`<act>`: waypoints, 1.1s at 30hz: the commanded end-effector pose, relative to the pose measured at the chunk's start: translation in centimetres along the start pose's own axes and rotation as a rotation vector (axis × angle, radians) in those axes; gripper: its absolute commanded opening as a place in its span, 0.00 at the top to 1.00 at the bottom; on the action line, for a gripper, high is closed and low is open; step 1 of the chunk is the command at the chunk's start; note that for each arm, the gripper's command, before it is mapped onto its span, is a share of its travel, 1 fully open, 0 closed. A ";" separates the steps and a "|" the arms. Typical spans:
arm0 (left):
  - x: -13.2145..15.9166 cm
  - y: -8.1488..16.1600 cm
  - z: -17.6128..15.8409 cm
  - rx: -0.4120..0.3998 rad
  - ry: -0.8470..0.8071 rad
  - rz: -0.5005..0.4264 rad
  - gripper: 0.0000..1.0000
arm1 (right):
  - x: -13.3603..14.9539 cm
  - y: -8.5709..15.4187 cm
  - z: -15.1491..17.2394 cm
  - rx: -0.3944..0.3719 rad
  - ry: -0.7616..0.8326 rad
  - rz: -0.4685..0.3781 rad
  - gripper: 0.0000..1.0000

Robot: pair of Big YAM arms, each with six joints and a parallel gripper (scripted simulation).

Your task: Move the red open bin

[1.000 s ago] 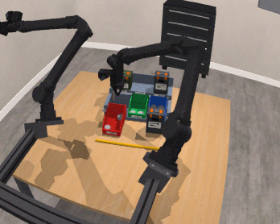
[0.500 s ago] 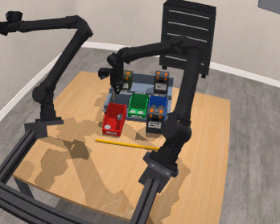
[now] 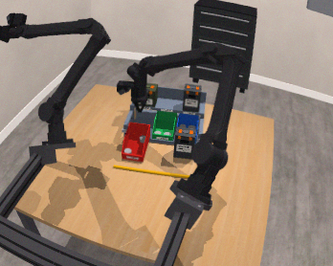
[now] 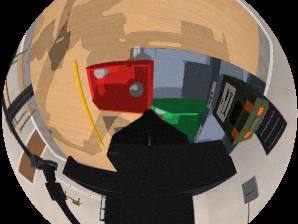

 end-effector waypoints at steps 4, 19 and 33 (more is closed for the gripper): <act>-3.8 0.4 -0.5 0.005 0.005 -0.052 0.00 | 0.0 0.3 -0.5 -0.004 0.010 -0.004 1.00; -3.8 0.4 -0.5 0.005 0.005 -0.052 0.00 | 0.0 -0.2 0.3 -0.019 0.020 0.002 1.00; -3.8 0.4 -0.5 0.005 0.005 -0.052 0.00 | 0.2 -0.1 0.3 -0.016 0.017 0.001 1.00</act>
Point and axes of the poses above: on each arm, the point where the finger pads meet when closed, its own y axis back along the fingers, its own z axis across the jaws, x = y × z, the point moved 3 cm from there along y, back along the fingers, and after that the axes turned 15 degrees about y, right-handed, at the moved point
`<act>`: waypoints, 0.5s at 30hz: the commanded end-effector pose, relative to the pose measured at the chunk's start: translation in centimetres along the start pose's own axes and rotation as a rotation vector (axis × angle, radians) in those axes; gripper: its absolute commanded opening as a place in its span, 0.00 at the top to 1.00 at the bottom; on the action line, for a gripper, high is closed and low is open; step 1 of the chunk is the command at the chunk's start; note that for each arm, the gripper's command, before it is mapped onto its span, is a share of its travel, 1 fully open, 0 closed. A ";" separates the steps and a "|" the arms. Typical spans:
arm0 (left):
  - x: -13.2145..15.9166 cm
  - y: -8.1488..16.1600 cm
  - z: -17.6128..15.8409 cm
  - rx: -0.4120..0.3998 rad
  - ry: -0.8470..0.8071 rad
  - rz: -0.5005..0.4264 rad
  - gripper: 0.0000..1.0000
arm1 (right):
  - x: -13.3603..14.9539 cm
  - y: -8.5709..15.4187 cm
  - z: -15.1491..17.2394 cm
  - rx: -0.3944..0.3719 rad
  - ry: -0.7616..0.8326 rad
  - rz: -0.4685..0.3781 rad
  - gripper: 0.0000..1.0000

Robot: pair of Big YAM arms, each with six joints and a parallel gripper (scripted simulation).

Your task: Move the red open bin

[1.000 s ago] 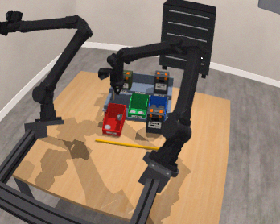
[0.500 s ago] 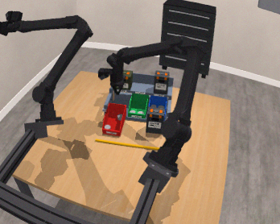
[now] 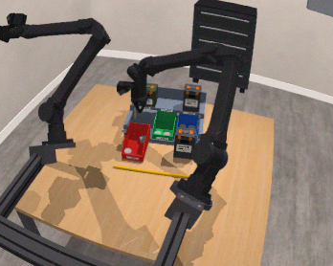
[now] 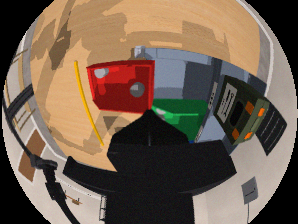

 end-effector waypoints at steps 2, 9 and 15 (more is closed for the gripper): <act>-3.8 0.4 -0.5 0.005 0.005 -0.052 0.00 | 0.3 0.1 0.2 -0.011 0.013 0.000 1.00; -3.8 0.4 -0.5 0.005 0.005 -0.052 0.00 | 0.3 0.3 -0.1 -0.004 0.008 -0.003 1.00; -3.8 0.4 -0.5 0.005 0.005 -0.052 0.00 | 0.3 0.3 -0.2 -0.002 0.005 -0.004 1.00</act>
Point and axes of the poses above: on each arm, the point where the finger pads meet when closed, its own y axis back along the fingers, its own z axis across the jaws, x = y × z, the point moved 3 cm from there along y, back along the fingers, and after that the axes turned 15 degrees about y, right-handed, at the moved point
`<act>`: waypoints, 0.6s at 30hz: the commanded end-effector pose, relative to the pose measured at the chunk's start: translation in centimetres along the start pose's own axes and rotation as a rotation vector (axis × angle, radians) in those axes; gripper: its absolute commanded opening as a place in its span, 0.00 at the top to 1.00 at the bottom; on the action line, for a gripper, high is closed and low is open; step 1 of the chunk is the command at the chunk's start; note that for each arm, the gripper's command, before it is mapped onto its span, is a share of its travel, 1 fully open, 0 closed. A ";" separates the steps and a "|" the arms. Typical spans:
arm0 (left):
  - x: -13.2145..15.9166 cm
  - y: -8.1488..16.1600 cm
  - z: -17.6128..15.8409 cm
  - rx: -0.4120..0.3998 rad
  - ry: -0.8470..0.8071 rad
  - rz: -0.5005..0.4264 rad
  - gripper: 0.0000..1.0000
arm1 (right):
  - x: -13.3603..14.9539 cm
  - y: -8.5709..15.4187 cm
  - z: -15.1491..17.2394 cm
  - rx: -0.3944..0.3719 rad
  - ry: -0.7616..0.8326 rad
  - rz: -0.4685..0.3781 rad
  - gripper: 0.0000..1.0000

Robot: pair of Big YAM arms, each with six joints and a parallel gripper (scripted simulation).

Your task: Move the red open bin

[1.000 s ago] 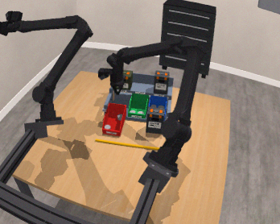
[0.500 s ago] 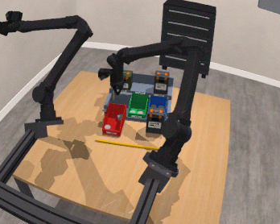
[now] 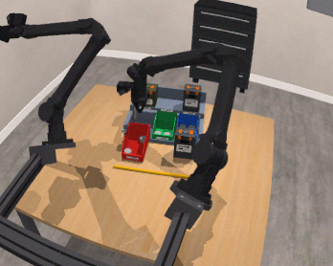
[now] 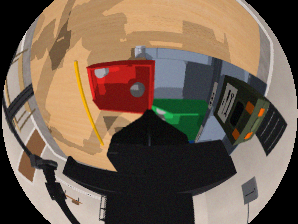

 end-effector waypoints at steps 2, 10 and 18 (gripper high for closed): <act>-3.8 0.4 -0.5 0.005 0.005 -0.052 0.00 | 0.3 0.3 -0.3 0.001 0.004 -0.004 1.00; -3.8 0.4 -0.5 0.005 0.005 -0.052 0.00 | 0.3 0.2 -0.4 0.005 -0.001 -0.006 1.00; -3.8 0.4 -0.5 0.005 0.005 -0.052 0.00 | -0.3 1.6 -1.2 0.043 -0.009 -0.023 1.00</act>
Point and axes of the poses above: on each arm, the point where the finger pads meet when closed, its own y axis back along the fingers, its own z axis across the jaws, x = y × z, the point moved 3 cm from there along y, back along the fingers, and after that the axes turned 15 degrees about y, right-handed, at the moved point
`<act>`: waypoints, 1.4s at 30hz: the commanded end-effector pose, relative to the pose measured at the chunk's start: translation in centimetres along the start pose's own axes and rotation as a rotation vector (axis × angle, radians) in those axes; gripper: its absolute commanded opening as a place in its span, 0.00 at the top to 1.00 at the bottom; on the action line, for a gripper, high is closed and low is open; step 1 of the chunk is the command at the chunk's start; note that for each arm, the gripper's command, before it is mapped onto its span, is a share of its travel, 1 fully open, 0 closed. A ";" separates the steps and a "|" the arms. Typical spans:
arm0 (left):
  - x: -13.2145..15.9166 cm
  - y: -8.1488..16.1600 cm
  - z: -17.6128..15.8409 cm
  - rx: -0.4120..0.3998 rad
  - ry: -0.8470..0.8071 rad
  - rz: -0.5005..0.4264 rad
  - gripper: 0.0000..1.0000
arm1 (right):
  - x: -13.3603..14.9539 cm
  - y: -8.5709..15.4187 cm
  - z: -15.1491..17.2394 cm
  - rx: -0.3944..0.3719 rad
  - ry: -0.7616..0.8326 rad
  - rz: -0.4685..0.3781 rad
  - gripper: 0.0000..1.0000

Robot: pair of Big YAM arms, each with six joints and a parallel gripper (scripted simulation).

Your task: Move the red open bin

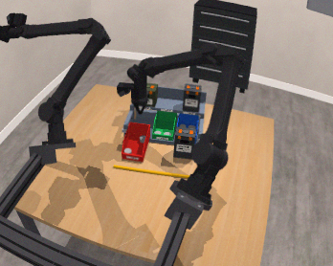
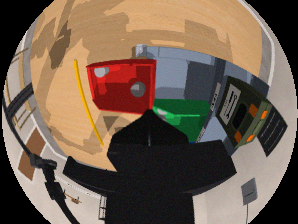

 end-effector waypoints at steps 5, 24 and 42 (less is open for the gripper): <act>-3.8 0.4 -0.5 0.005 0.005 -0.052 0.00 | -0.7 2.4 -1.4 0.058 -0.012 -0.029 1.00; -3.8 0.4 -0.5 0.005 0.005 -0.052 0.00 | 0.1 3.6 -2.2 0.066 -0.025 -0.026 0.57; -3.8 0.4 -0.5 0.005 0.005 -0.052 0.00 | -0.3 3.7 -2.6 0.080 -0.036 -0.031 0.57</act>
Point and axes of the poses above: on each arm, the point where the finger pads meet when closed, its own y axis back along the fingers, its own z axis across the jaws, x = y × z, the point moved 3 cm from there along y, back along the fingers, and after that the axes turned 15 degrees about y, right-handed, at the moved point
